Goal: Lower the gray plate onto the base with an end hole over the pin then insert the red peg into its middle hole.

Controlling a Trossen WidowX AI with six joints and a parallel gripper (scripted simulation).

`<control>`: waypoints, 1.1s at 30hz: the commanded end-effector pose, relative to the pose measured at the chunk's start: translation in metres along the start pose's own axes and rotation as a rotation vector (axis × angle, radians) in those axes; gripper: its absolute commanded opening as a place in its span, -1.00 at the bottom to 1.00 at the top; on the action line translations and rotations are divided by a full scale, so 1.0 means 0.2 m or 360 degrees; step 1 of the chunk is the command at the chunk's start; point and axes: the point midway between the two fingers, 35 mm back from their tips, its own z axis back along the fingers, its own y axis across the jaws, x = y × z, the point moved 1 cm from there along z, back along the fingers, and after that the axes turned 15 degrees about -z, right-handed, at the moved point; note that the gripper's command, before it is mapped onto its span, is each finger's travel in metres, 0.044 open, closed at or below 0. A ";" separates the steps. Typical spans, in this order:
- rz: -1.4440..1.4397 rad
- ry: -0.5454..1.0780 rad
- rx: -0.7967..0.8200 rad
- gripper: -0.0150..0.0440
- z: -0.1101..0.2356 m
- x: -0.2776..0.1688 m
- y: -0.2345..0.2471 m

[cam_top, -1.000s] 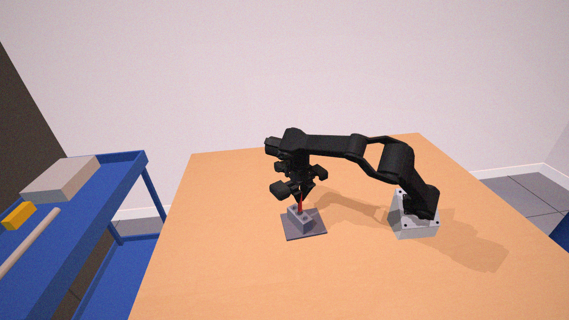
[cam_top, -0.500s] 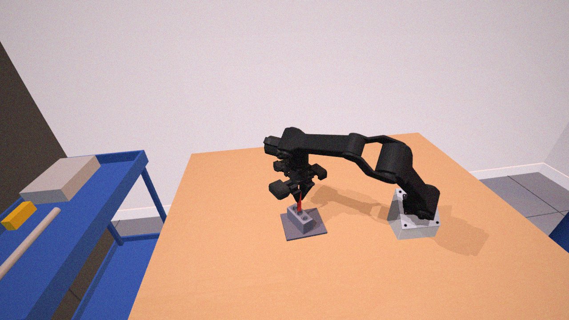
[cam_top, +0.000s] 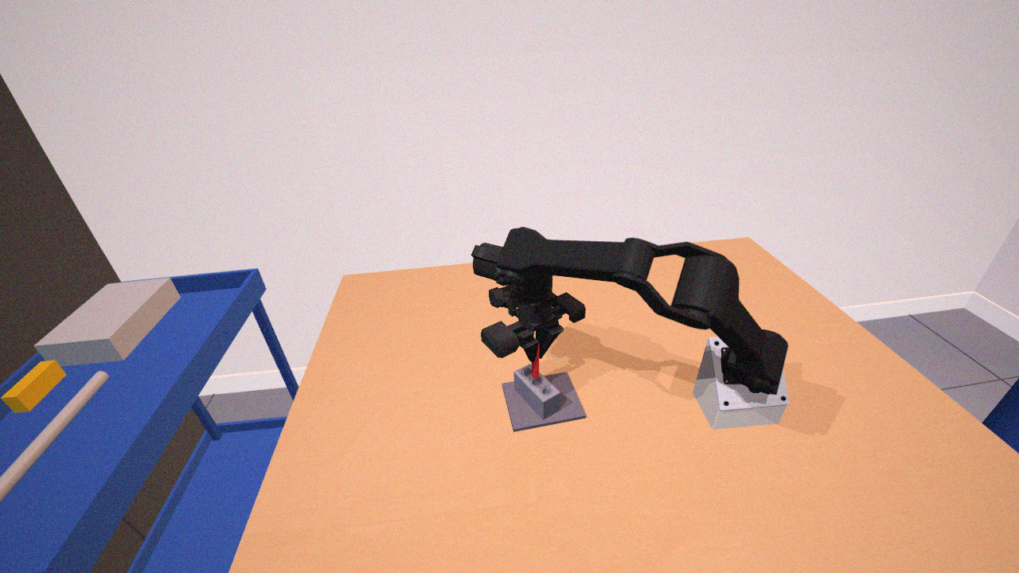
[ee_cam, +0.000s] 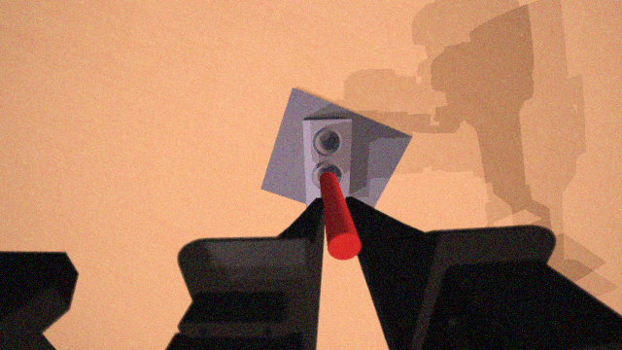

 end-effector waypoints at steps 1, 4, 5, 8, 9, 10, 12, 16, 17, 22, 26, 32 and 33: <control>0.0004 -0.0002 -0.0006 -0.49 0.00 0.00 0.00; 0.0001 -0.0001 -0.0001 -0.49 0.00 0.00 0.00; 0.0000 0.0000 0.0000 -0.49 0.00 0.00 0.00; 0.0000 0.0000 0.0000 -0.49 0.00 0.00 0.00; 0.0000 0.0000 0.0000 -0.49 0.00 0.00 0.00; 0.0000 0.0000 0.0000 -0.49 0.00 0.00 0.00; 0.0001 0.0000 -0.0001 -0.49 -0.01 0.00 0.00; 0.0002 -0.0001 -0.0002 -0.49 -0.04 0.00 0.00; 0.0002 -0.0001 -0.0003 -0.49 -0.05 0.00 0.00; 0.0004 -0.0001 -0.0005 -0.49 -0.08 0.00 -0.01; 0.0007 -0.0003 -0.0006 -0.49 -0.08 0.00 0.00; 0.0014 -0.0008 -0.0007 -0.49 -0.07 0.00 0.00; 0.0014 -0.0008 -0.0007 -0.49 -0.07 0.00 0.00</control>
